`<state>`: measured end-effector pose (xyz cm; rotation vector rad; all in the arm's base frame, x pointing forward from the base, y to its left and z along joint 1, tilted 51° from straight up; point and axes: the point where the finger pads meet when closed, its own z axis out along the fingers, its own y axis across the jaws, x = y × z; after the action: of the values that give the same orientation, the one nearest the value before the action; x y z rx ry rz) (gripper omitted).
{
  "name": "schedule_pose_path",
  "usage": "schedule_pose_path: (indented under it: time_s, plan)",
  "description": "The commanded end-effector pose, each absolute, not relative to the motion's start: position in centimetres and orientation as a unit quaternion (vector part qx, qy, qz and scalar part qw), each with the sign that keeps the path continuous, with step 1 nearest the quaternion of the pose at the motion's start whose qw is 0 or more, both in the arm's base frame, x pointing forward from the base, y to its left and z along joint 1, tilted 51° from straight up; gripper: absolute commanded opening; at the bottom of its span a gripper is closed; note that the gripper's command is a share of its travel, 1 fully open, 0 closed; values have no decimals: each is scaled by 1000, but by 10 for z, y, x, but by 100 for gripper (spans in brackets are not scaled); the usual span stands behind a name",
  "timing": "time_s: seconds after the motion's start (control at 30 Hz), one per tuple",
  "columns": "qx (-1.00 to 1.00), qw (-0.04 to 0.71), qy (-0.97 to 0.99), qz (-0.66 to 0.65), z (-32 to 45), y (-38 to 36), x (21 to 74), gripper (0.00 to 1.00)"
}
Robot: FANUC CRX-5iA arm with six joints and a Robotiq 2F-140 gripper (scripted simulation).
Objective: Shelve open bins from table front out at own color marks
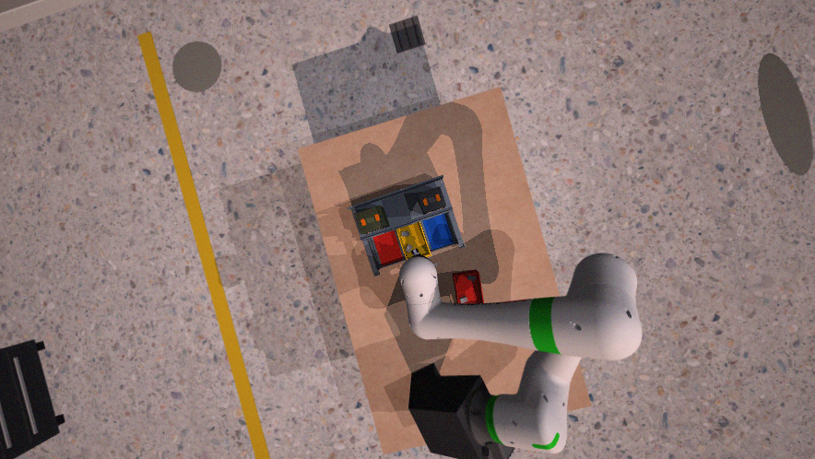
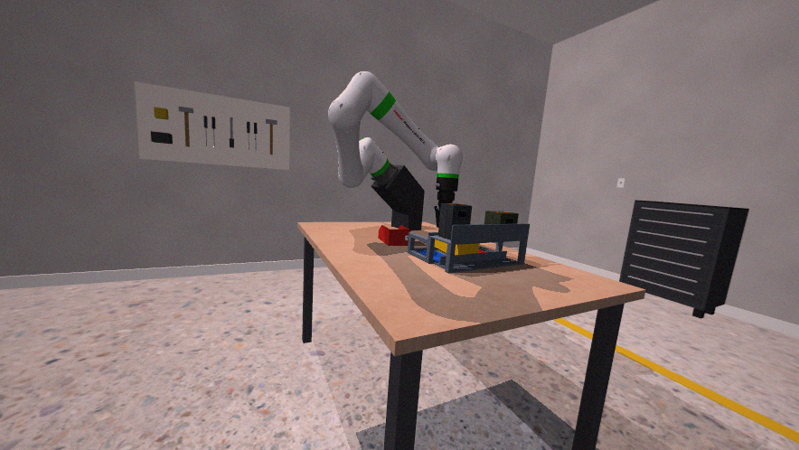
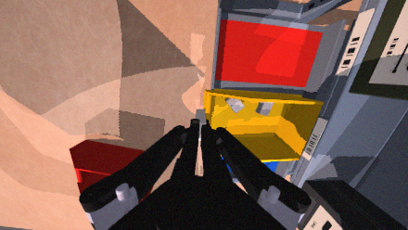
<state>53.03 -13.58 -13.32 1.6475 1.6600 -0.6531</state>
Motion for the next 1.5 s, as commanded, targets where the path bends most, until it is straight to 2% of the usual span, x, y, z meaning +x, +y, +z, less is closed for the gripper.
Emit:
schedule_pose_path:
  time_s: [0.0, 1.47]
  plan:
    - [636, 349, 641, -252, -133, -135, 533, 0]
    - [636, 349, 641, -252, -131, -134, 551, 0]
